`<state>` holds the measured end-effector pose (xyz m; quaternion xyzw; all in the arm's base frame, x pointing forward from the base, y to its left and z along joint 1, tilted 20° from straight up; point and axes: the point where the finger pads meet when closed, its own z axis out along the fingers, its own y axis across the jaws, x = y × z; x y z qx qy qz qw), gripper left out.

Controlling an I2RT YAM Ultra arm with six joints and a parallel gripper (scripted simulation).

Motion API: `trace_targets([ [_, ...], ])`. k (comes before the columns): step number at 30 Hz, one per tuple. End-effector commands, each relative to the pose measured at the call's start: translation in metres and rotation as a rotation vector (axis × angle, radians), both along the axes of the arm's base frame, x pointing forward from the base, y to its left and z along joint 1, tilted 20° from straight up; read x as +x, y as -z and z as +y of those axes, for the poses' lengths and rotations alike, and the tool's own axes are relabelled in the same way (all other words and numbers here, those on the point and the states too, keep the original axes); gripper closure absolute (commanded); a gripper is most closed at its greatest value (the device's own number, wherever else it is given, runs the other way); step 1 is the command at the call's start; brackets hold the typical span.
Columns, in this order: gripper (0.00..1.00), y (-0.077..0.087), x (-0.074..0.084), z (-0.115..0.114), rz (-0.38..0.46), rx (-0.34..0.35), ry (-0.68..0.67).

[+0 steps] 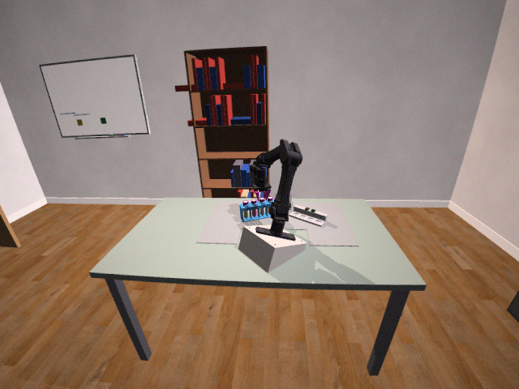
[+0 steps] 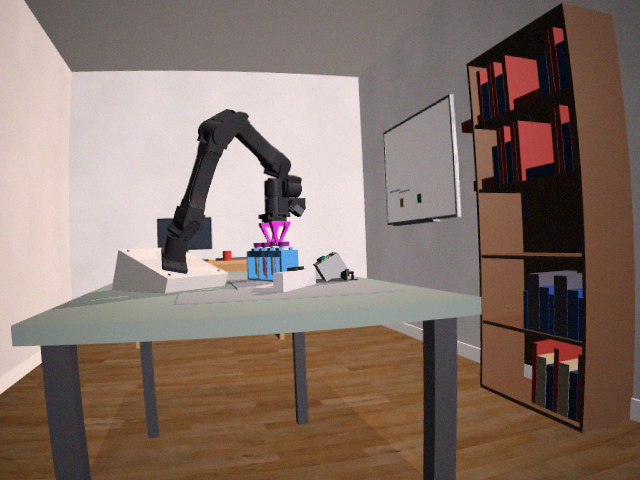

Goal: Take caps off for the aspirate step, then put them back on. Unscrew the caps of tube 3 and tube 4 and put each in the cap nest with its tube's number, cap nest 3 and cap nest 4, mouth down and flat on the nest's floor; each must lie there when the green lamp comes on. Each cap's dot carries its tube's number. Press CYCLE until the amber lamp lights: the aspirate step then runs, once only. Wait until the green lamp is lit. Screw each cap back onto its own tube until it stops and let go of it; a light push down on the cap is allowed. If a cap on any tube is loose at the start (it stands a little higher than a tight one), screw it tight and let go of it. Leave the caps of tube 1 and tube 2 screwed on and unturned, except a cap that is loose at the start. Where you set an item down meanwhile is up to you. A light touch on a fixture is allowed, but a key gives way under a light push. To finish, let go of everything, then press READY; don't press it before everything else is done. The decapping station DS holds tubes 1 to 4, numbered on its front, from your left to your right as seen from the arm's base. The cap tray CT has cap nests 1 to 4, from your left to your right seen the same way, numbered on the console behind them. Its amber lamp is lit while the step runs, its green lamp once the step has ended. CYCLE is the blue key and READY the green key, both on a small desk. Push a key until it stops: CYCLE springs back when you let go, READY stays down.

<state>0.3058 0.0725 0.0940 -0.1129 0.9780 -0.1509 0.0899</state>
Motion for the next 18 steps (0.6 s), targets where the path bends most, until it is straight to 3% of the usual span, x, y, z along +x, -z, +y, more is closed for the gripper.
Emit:
trace_targets([
  [1,0.51,-0.0033,0.0016,0.0015,-0.077,0.057,0.224],
  [3,0.51,-0.0033,0.0016,0.0015,-0.077,0.057,0.224],
  [6,0.51,-0.0032,0.0016,0.0015,-0.142,0.108,0.447],
  [9,0.51,-0.0032,0.0016,0.0016,-0.168,0.129,0.536],
  [13,0.51,-0.0032,0.0016,0.0016,-0.235,0.182,0.769],
  [16,0.51,-0.0032,0.0015,0.0017,-0.258,0.201,0.849],
  [18,0.51,-0.0032,0.0015,0.0017,-0.299,0.233,0.992],
])
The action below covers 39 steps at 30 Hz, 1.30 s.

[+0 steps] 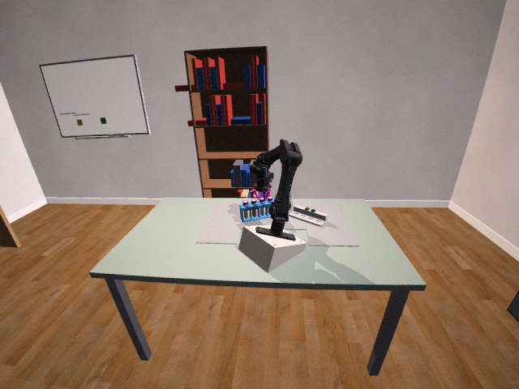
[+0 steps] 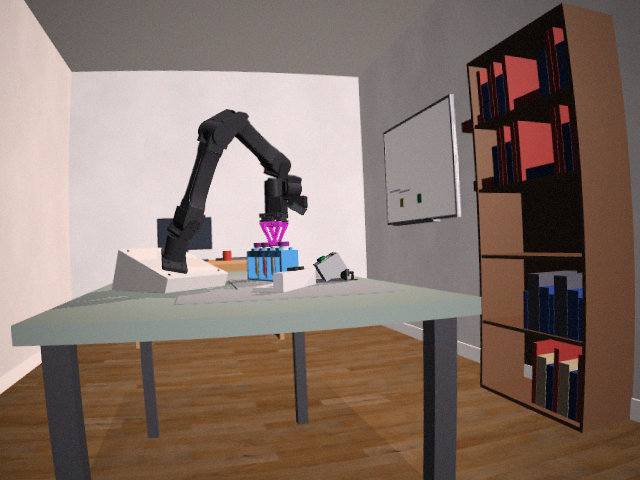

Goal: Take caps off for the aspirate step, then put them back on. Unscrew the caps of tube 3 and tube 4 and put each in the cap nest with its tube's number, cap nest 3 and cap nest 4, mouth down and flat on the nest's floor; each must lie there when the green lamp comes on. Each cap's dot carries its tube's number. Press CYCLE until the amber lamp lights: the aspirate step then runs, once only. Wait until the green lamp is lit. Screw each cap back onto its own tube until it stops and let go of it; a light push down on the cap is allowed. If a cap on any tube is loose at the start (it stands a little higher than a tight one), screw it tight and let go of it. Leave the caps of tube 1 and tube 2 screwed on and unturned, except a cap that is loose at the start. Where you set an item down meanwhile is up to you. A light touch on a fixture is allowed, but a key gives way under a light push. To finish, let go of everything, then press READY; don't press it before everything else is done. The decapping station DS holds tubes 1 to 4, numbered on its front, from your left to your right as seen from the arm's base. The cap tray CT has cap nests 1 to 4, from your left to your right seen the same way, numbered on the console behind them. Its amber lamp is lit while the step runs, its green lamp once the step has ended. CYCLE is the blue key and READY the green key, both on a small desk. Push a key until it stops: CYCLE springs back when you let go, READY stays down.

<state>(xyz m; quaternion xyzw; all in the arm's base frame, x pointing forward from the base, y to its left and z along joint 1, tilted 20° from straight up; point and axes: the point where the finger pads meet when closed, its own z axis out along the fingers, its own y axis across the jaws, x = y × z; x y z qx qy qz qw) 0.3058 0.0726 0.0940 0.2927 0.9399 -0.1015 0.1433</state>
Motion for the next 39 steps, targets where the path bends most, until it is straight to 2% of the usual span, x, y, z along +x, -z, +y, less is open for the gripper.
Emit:
trace_targets([
  [1,0.51,-0.0032,0.0015,0.0017,-0.073,0.054,0.21],
  [2,0.51,-0.0032,0.0015,0.0017,-0.073,0.054,0.21],
  [4,0.51,-0.0031,0.0015,0.0017,-0.121,0.092,0.376],
  [5,0.51,-0.0031,0.0015,0.0017,-0.122,0.093,0.38],
  [6,0.51,-0.0031,0.0015,0.0017,-0.145,0.111,0.458],
  [7,0.51,-0.0031,0.0015,0.0018,-0.145,0.111,0.458],
  [8,0.51,-0.0031,0.0015,0.0018,-0.167,0.129,0.536],
  [16,0.51,-0.0028,0.0015,0.0018,-0.168,0.129,0.539],
  [17,1.0,-0.0028,0.0015,0.0018,-0.168,0.129,0.539],
  [31,1.0,-0.0029,0.0015,0.0018,-0.168,0.129,0.539],
  [34,1.0,-0.0029,0.0014,0.0019,-0.128,0.097,0.398],
  [36,1.0,-0.0029,0.0014,0.0019,-0.128,0.097,0.398],
  [39,1.0,-0.003,0.0014,0.0019,-0.087,0.065,0.257],
])
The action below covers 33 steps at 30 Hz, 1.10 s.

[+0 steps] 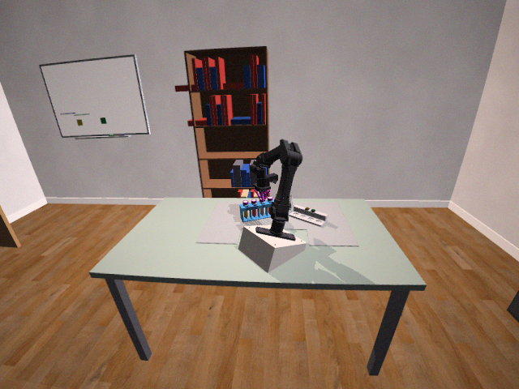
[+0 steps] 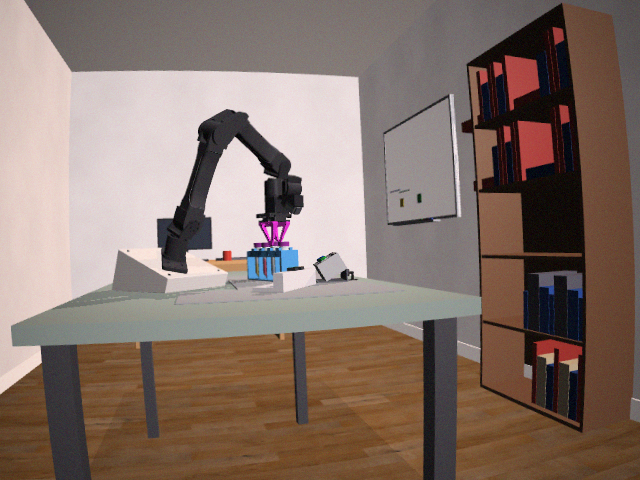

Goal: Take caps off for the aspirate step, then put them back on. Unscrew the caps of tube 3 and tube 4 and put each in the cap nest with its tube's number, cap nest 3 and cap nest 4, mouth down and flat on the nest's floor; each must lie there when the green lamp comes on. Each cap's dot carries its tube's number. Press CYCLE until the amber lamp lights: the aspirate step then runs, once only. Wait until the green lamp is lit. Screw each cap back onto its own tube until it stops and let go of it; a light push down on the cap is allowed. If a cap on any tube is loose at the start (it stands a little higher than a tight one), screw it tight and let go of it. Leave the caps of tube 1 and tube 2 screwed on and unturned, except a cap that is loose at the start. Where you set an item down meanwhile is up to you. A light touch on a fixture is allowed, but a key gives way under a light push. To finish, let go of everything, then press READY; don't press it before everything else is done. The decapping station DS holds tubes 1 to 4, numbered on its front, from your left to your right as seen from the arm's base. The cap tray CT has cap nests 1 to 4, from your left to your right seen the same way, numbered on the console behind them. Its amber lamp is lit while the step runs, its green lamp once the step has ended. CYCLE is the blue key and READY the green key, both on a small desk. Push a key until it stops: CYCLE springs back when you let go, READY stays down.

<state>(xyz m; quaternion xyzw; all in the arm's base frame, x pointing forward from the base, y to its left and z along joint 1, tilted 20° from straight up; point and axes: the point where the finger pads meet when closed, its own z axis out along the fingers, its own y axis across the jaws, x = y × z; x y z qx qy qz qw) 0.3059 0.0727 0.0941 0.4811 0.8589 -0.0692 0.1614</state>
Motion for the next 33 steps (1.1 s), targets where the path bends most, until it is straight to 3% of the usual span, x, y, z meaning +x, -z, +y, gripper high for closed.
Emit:
trace_targets([
  [1,1.0,-0.0029,0.0013,0.0018,0.041,-0.037,-0.181],
  [12,1.0,-0.003,0.0013,0.0018,0.191,-0.156,-0.696],
  [14,1.0,-0.003,0.0013,0.0018,0.191,-0.156,-0.696],
  [29,1.0,-0.0033,0.0012,0.0019,0.396,-0.318,-1.399],
  [31,1.0,-0.0033,0.0012,0.0019,0.396,-0.318,-1.399],
  [33,1.0,-0.0033,0.0012,0.0019,0.424,-0.34,-1.493],
])
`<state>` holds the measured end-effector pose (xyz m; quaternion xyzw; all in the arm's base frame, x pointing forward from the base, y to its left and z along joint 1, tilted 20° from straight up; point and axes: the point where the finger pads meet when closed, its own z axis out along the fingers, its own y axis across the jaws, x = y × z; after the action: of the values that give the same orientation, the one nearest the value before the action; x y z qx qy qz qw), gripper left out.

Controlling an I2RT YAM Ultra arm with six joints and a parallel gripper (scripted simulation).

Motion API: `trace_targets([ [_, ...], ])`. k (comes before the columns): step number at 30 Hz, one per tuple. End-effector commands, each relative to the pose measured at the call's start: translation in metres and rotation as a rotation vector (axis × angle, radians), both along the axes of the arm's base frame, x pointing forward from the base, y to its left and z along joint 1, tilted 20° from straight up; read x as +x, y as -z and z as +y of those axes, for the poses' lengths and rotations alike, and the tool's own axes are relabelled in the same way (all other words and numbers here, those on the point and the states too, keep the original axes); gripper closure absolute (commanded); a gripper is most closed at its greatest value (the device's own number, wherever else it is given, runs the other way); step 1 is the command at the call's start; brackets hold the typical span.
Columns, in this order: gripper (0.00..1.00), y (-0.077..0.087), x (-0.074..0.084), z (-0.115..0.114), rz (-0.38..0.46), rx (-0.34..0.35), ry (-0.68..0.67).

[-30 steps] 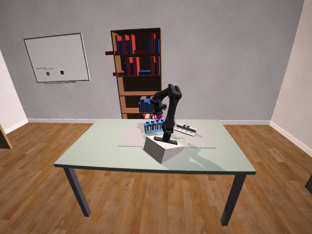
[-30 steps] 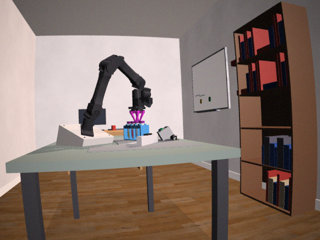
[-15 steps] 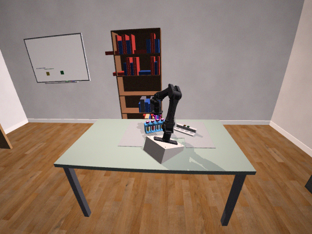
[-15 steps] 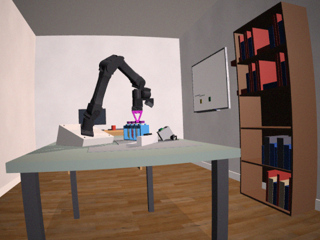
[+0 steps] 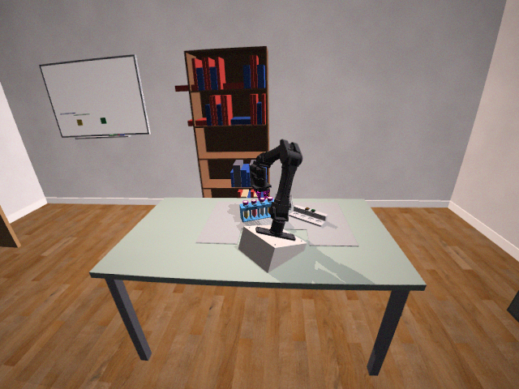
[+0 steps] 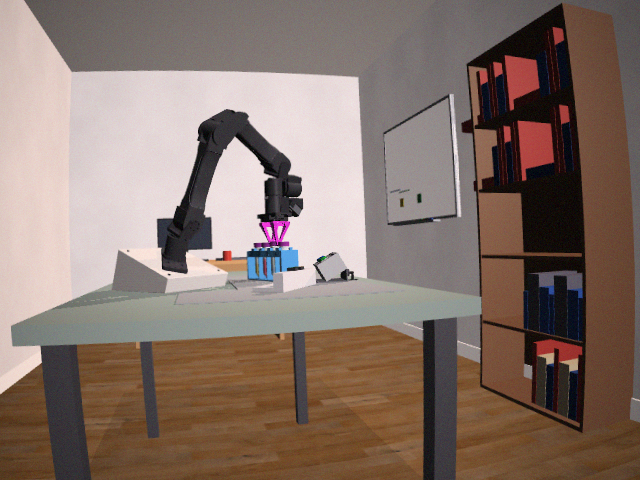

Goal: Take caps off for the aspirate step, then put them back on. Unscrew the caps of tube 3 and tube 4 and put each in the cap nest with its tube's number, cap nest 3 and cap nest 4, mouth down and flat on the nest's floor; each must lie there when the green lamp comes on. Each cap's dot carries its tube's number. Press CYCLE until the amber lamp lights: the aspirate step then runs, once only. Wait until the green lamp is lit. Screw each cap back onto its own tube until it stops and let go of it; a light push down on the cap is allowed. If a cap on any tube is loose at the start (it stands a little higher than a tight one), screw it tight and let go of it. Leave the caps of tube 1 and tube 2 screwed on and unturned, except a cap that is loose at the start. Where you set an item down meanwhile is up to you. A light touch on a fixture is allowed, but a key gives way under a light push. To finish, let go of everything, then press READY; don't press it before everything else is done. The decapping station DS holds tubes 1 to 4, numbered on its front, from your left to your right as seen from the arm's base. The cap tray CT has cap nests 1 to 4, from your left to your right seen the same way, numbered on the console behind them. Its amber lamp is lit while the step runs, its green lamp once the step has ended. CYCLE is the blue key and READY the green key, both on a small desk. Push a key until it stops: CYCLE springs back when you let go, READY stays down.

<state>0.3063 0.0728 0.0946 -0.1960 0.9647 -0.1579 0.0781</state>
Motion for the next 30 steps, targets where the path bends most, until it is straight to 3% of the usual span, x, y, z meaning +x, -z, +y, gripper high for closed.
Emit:
trace_targets([
  [1,1.0,-0.0027,0.0009,0.0018,0.05,-0.043,-0.207],
  [13,1.0,-0.0029,0.0008,0.0019,0.214,-0.173,-0.769],
  [15,1.0,-0.0029,0.0008,0.0019,0.214,-0.173,-0.769],
  [30,1.0,-0.0031,0.0007,0.0019,0.419,-0.337,-1.472],
])
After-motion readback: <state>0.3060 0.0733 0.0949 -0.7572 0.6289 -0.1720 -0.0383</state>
